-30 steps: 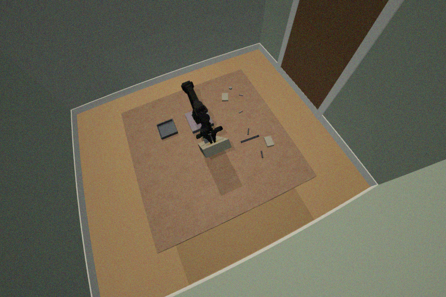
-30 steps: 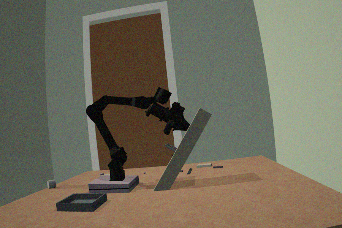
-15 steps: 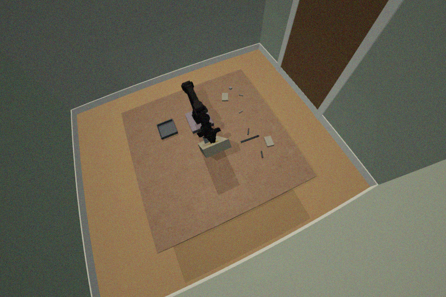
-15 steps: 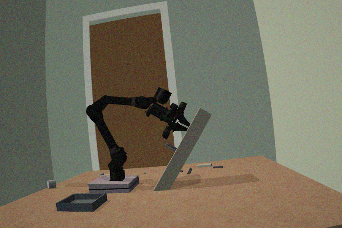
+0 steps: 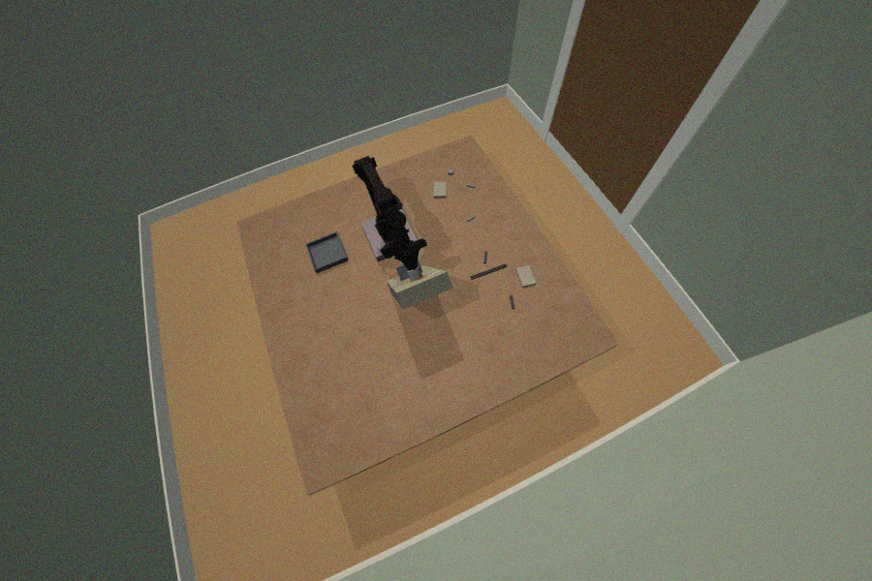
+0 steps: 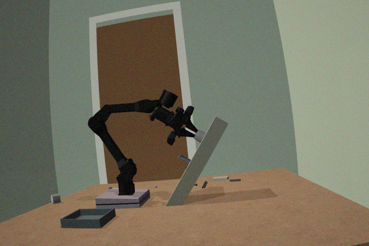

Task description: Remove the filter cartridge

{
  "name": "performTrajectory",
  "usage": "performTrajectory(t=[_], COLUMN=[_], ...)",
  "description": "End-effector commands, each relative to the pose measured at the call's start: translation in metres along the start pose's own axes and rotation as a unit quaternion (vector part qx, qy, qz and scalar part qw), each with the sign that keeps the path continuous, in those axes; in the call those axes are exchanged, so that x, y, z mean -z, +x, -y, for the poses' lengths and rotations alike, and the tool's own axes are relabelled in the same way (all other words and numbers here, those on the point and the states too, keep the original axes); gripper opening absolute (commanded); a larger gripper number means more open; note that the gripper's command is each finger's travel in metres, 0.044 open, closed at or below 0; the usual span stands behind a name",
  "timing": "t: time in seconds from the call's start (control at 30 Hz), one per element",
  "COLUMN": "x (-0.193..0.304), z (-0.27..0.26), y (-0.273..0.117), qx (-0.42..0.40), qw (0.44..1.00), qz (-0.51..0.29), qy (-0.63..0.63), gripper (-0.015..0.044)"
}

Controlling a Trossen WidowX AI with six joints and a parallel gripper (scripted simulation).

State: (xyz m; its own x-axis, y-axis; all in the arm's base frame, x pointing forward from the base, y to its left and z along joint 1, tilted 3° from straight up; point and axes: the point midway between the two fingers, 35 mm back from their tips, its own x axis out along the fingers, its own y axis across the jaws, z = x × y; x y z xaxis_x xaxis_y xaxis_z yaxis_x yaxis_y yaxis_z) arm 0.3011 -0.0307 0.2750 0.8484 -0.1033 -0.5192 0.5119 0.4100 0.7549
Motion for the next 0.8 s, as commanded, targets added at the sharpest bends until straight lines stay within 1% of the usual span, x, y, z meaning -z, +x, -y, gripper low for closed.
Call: performTrajectory(t=[0.0, 0.1, 0.27, 0.77], x=[0.001, 0.001, 0.003, 0.025], z=[-0.001, 0.0, 0.004, 0.047], y=[-0.024, -0.033, -0.032, -0.027], qx=[-0.005, -0.005, -0.005, -0.004], qw=[1.0, 1.0, 1.0, 1.0], qz=[-0.001, -0.001, -0.002, -0.002], qy=[-0.009, -0.012, -0.012, -0.012], gripper=[0.0, 0.0, 0.0, 0.0])
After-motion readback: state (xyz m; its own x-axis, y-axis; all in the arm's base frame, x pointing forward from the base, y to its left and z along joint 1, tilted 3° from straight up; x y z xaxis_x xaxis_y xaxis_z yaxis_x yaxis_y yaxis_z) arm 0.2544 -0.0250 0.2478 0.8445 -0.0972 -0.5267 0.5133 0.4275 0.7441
